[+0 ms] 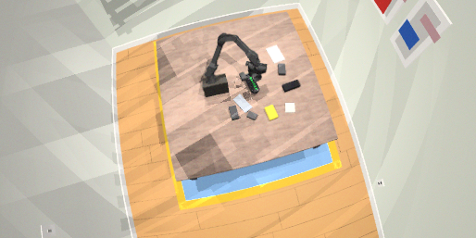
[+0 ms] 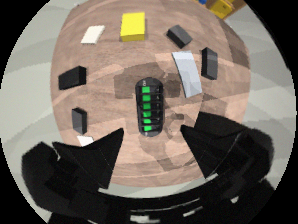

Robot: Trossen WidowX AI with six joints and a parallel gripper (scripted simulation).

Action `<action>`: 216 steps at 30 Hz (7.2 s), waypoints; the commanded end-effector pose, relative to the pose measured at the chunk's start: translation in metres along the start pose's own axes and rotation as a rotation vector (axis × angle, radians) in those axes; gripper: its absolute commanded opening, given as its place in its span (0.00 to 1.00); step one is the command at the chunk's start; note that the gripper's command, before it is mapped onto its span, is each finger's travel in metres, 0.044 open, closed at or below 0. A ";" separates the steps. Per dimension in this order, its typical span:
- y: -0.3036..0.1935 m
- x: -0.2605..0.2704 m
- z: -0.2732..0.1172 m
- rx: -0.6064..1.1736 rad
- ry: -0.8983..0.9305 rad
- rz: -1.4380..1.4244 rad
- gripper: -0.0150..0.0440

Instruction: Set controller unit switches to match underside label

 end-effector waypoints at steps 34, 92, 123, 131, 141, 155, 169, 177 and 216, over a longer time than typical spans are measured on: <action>0.019 -0.044 0.058 0.011 -0.013 -0.009 0.25; 0.036 -0.044 0.022 0.027 0.058 -0.001 0.82; 0.075 -0.056 0.077 0.073 0.279 -0.002 0.25; 0.075 -0.056 0.090 0.073 0.279 -0.002 0.25; 0.074 -0.057 0.107 0.075 0.279 -0.002 0.25; 0.073 -0.056 0.115 0.077 0.279 -0.002 0.25; 0.072 -0.051 0.115 0.077 0.279 -0.002 0.25; 0.071 -0.047 0.115 0.077 0.280 -0.002 0.25; 0.064 -0.010 0.115 0.076 0.280 -0.003 0.25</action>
Point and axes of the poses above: the point midway between the two fingers, 35 mm back from their tips, its own z axis out along the fingers, its own x axis across the jaws, y = z × x, the point moved 3 cm from there along -z, back along the fingers, and after that the axes turned 12 degrees about z, right-handed, at the moved point
